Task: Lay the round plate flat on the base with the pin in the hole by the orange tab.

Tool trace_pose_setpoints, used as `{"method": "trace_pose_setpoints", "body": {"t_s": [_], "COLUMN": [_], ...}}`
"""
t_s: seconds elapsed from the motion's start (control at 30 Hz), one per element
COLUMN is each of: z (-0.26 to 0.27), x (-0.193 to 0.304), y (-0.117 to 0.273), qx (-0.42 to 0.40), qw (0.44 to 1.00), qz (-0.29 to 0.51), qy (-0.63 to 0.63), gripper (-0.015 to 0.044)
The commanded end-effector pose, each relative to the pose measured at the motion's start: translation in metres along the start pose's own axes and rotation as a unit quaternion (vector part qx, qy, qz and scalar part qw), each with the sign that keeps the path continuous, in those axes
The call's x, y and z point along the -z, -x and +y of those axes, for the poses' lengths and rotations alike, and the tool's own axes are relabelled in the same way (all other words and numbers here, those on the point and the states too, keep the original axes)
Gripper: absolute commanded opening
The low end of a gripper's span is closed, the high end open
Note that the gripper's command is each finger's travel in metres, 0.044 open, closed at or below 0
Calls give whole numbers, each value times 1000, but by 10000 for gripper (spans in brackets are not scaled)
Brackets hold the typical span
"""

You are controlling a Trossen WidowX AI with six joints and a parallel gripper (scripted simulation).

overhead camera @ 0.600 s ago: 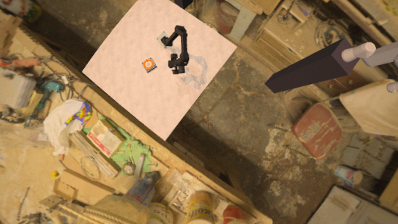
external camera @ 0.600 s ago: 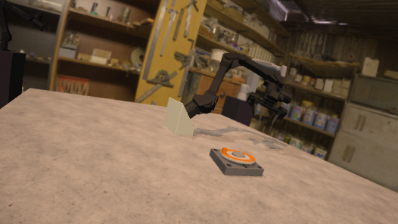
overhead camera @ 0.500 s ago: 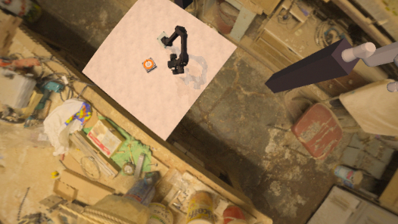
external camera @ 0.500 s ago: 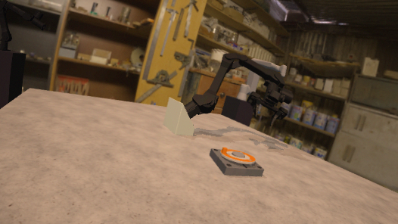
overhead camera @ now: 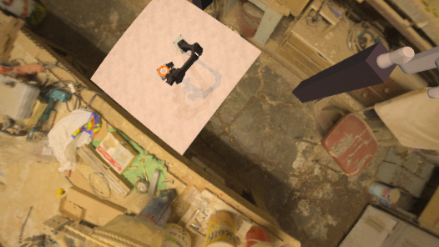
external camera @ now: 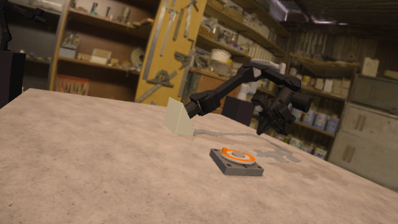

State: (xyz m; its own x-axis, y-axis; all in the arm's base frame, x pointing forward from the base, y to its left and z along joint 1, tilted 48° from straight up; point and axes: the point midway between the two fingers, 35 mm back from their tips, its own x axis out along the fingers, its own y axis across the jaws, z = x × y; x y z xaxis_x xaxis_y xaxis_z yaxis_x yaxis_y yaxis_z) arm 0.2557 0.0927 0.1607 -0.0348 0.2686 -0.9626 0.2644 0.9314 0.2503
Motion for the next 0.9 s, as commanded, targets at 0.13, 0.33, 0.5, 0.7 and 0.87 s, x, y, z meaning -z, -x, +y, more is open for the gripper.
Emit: {"method": "trace_pose_setpoints", "body": {"t_s": [0.13, 0.33, 0.5, 0.7, 0.87], "z": [-60, -107, -141, -142, -132], "x": [-40, -56, -60, -60, -58], "y": [-45, -71, -88, -89, -106], "qx": [-94, -193, -267, -270, -269], "qw": [988, 966, 943, 942, 942], "qz": [77, 71, 32, 30, 29], "qy": [98, 158, 196, 197, 197], "gripper": [0, 0, 0, 0, 0]}}
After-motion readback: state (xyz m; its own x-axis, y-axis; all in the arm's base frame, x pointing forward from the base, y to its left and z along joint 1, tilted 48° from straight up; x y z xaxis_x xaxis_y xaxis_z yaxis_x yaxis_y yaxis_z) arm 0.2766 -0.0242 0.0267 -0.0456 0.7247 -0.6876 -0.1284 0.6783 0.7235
